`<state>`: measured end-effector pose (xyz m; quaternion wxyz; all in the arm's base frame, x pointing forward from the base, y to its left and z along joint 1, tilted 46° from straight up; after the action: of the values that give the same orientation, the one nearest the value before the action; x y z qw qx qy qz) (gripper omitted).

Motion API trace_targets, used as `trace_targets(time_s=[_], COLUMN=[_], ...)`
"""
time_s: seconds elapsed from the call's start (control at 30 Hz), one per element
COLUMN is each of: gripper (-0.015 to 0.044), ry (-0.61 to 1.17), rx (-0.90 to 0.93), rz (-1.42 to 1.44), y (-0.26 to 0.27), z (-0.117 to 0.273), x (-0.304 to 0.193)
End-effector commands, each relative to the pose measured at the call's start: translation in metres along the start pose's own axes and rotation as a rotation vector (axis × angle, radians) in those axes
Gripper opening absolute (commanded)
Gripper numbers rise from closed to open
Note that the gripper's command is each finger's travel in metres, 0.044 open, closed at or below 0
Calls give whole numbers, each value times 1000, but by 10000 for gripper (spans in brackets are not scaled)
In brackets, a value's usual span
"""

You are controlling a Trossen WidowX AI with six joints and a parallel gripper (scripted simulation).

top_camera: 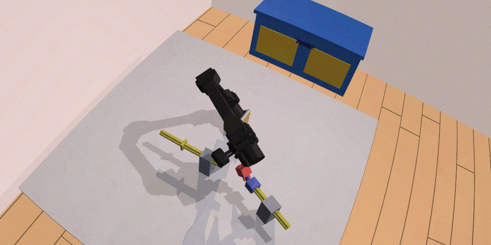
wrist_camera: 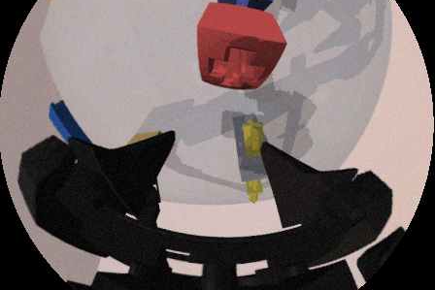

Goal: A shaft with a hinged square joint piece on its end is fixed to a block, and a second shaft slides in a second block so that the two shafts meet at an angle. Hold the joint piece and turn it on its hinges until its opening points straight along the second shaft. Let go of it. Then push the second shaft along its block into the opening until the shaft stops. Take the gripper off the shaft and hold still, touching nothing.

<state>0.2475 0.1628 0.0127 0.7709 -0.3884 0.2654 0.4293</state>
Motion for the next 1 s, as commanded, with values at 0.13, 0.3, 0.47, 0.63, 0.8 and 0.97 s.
trace_targets(time_s=[0.13, 0.3, 0.47, 0.63, 0.8, 0.97], gripper=[440, 440, 440, 440, 440, 440], ry=[-5, -10, -15, -19, -17, -12], rx=[-6, -8, -9, -10, -10, -8], rz=[10, 13, 16, 19, 17, 12], y=[3, 6, 9, 13, 13, 12], z=[3, 6, 9, 11, 6, -2], x=[21, 37, 52, 65, 66, 67])
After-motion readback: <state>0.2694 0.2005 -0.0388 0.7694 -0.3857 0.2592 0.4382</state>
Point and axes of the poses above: the point midway between the two fingers, 35 mm back from their tips, its own z axis back along the fingers, its own y axis across the jaws, x = y × z, the point moved 3 cm from there along z, back along the fingers, and after that the axes turned 10 degrees about -z, right-handed, at the moved point
